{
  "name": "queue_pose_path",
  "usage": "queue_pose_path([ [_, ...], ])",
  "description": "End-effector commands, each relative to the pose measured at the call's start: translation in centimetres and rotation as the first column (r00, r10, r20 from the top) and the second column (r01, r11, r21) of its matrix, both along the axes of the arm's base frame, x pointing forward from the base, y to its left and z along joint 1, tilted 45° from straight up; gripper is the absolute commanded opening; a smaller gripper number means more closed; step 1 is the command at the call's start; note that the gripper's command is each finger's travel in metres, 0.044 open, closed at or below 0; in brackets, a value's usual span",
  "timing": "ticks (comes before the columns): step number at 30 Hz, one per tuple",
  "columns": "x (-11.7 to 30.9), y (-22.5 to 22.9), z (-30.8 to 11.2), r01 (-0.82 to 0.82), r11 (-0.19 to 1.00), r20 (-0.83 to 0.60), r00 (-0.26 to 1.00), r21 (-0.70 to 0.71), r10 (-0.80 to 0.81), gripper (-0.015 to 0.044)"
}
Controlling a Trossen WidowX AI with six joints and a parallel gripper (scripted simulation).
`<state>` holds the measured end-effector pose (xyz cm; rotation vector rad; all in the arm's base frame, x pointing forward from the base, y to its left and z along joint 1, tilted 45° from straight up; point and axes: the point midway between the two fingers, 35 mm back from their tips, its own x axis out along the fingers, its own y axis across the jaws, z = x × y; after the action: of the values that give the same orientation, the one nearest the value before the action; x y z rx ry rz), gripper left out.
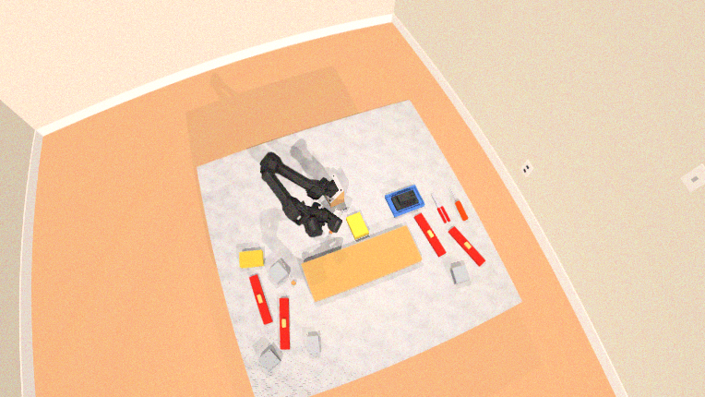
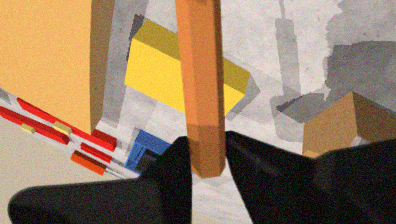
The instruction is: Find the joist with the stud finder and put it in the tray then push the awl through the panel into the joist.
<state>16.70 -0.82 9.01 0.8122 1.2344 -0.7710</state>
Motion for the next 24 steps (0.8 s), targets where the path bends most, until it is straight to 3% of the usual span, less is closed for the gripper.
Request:
queue_pose_path([
  [1, 1.2, 1.0, 0.9, 0.136, 0.979, 0.093, 0.984, 0.154, -0.151, 0.0000],
  [10, 4.1, 2.7, 4.7, 0.316, 0.777, 0.180, 0.860, 0.545, -0.477, 0.0000],
  [20, 5.5, 3.8, 10.8, 0.276, 0.432, 0.103, 0.732, 0.859, -0.673, 0.0000],
  [21, 5.5, 3.5, 9.1, 0.308, 0.525, 0.133, 0.754, 0.793, -0.644, 0.0000],
  [24, 6.6, 3.3, 9.2, 0.303, 0.506, 0.128, 0.747, 0.808, -0.652, 0.0000],
])
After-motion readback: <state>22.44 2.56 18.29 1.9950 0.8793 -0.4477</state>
